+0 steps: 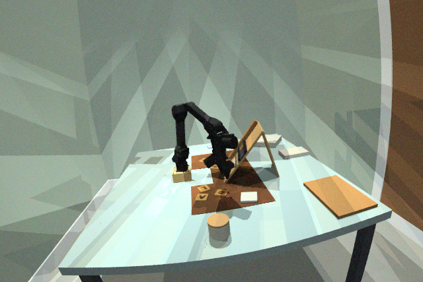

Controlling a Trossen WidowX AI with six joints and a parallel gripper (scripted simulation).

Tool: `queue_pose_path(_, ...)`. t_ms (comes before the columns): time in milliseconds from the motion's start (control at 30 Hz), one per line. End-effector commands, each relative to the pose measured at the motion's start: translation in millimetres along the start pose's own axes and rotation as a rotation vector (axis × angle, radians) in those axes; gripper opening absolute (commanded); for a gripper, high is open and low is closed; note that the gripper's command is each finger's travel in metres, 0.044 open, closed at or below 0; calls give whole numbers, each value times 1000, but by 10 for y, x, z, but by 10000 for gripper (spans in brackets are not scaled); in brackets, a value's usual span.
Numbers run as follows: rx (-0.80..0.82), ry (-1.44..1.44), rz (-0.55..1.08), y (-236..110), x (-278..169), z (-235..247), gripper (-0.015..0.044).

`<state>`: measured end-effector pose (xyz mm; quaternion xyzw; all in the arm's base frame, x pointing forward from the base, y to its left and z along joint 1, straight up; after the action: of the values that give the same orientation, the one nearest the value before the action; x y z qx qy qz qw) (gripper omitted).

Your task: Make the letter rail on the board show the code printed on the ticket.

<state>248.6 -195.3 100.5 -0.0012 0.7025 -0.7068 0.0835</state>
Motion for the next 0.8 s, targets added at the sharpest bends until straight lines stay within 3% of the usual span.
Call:
queue_pose_path(0,40,701,-96,327,242,74,340)
queue_pose_path(767,40,701,-96,346,234,94,340)
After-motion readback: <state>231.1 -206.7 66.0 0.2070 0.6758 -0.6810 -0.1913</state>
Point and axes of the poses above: the point midway between the two fingers, 35 mm back from their tips, its own y axis out along the fingers, its own z axis across the jaws, x = y × z, the point moved 3 cm from there along -y, back along the fingers, and after that the axes turned 13 degrees about y, right-handed, at the moved point
